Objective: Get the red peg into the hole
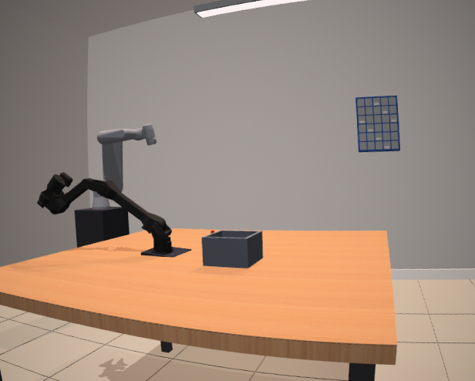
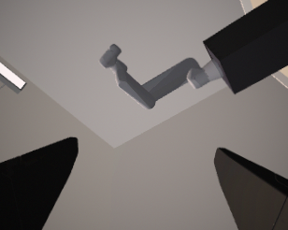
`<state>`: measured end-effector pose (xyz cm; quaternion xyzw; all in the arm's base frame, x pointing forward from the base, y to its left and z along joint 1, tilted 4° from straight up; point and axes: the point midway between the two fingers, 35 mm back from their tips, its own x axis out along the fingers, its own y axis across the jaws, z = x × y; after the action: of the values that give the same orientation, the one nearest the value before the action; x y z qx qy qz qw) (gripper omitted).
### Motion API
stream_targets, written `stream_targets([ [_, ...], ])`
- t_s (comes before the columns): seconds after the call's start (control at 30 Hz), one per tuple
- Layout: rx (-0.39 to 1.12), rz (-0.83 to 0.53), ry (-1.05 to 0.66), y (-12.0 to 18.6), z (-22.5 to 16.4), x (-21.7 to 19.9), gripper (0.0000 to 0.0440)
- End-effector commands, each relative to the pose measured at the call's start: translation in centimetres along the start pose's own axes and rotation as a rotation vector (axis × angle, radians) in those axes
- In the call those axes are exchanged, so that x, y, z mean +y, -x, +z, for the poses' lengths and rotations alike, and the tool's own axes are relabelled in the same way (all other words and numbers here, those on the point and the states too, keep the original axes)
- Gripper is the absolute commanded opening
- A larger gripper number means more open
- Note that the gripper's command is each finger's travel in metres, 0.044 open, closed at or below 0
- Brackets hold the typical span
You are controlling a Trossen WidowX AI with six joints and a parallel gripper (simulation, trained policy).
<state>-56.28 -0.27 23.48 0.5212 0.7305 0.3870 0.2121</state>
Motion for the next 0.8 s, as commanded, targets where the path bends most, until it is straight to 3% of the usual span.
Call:
stream_targets([
  [0.0, 0.025, -0.002, -0.003, 0.4, -0.4, 0.1, 0.0426],
  [0.27, 0.254, -0.055, 0.072, 7.4, -4.4, 0.2, 0.044],
  [0.77, 0.717, -0.175, 0.286, 25.5, -9.8, 3.4, 0.0433],
])
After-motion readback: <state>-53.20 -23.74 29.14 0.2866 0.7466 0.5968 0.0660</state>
